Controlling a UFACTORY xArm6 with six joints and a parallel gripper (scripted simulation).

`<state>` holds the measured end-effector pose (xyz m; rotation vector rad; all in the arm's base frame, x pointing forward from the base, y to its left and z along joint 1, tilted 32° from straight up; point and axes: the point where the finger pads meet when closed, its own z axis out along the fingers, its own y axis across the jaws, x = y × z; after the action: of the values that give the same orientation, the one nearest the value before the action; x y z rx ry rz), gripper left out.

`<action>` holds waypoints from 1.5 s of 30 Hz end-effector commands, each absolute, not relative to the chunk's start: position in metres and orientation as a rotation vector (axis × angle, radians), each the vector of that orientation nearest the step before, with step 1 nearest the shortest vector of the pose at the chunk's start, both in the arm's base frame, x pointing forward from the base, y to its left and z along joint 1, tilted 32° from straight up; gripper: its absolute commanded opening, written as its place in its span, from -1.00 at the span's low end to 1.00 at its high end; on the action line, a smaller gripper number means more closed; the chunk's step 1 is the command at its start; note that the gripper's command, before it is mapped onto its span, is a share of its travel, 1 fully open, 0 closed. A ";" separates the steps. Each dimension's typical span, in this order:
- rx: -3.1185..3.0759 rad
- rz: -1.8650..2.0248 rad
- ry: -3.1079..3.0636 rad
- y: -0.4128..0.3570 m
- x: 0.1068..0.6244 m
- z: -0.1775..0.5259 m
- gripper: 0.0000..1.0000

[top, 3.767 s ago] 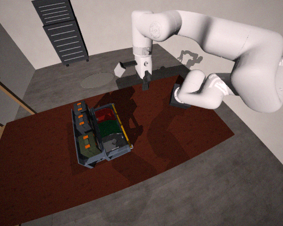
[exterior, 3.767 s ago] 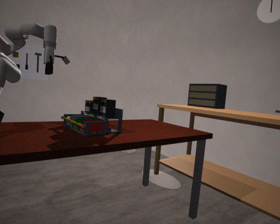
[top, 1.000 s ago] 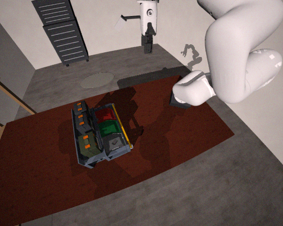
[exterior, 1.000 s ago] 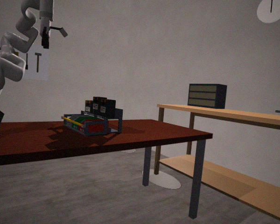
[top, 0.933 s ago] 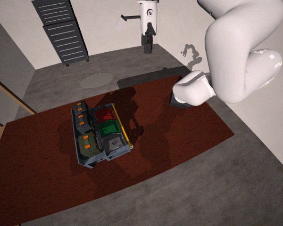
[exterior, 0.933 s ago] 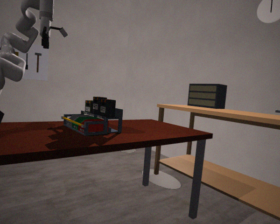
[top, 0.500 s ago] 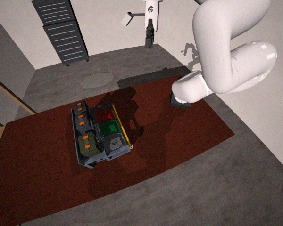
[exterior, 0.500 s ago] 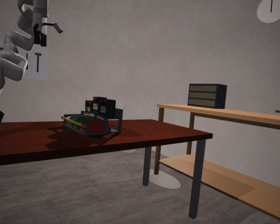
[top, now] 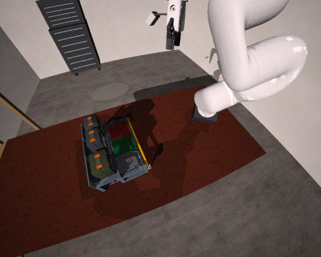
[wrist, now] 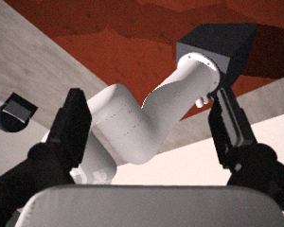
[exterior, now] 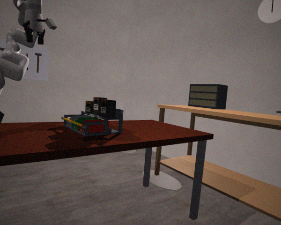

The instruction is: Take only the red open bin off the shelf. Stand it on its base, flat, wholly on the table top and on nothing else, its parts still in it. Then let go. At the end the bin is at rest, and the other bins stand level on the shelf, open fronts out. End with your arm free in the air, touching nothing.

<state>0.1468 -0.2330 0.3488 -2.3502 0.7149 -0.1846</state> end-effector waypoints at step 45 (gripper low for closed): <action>-1.793 0.050 1.514 -0.343 0.077 0.272 1.00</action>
<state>0.0916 -0.3197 0.2882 -1.9278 1.3667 0.0004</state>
